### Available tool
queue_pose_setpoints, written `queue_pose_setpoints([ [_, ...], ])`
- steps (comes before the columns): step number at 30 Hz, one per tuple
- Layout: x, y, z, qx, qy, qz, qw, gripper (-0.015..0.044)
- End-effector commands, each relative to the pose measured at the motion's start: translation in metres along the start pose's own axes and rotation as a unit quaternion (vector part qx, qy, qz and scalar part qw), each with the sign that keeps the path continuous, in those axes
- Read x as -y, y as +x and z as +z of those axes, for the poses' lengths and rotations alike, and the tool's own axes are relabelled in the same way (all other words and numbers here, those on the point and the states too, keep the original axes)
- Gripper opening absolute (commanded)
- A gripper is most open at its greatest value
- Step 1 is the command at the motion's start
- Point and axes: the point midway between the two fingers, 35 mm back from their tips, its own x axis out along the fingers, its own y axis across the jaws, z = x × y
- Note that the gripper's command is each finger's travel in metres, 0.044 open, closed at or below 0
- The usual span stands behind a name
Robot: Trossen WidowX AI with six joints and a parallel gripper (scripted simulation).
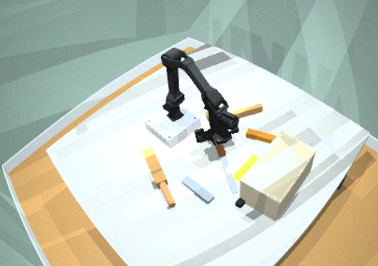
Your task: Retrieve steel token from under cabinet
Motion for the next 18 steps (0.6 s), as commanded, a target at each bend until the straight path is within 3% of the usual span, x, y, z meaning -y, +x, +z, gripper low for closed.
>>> queue_pose_setpoints([
  [1, -0.005, -0.001, -0.001, 0.001, -0.001, 0.002, 1.0, 0.0],
  [18, -0.019, -0.001, -0.011, 0.0, -0.001, 0.003, 1.0, 0.0],
])
